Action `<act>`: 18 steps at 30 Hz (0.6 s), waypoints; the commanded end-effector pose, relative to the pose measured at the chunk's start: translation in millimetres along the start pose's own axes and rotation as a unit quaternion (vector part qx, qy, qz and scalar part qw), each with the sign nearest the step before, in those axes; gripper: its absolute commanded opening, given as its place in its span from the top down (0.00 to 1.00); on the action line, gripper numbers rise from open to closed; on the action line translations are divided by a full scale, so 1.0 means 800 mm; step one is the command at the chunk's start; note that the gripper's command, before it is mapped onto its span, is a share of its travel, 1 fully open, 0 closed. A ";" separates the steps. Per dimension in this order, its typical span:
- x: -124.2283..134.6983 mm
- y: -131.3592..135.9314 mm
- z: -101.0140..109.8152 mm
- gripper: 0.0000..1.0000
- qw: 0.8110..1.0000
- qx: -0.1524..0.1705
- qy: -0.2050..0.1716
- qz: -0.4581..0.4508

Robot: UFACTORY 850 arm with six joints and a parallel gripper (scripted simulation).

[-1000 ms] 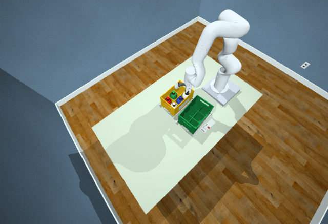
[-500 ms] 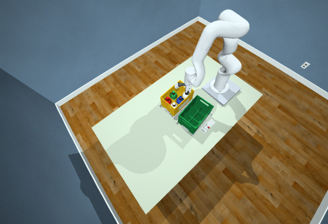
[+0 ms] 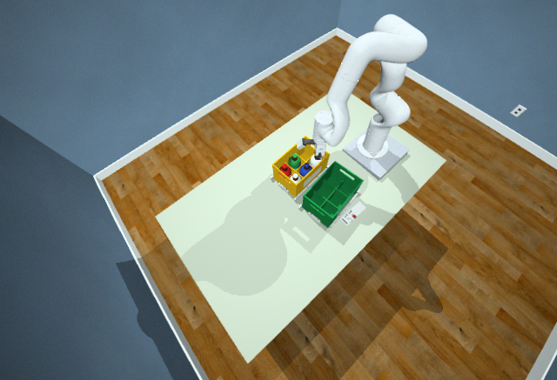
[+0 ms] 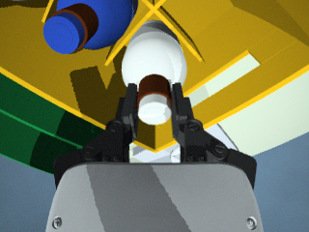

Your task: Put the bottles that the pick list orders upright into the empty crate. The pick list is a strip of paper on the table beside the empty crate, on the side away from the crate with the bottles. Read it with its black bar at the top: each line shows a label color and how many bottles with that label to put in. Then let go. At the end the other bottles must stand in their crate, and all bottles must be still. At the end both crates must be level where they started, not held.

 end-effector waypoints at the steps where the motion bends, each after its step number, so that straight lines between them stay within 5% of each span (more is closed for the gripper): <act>1: -0.001 0.000 0.007 1.00 1.000 0.000 0.001 0.000; 18: -0.001 0.000 0.038 1.00 1.000 0.000 0.001 0.000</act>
Point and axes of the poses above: the point where the finger pads meet when closed, its own z axis back along the fingers, its own y axis across the jaws, x = y × z, the point moved 3 cm from there along z, back along the fingers, and after that the axes turned 10 degrees about z, right-handed, at the moved point
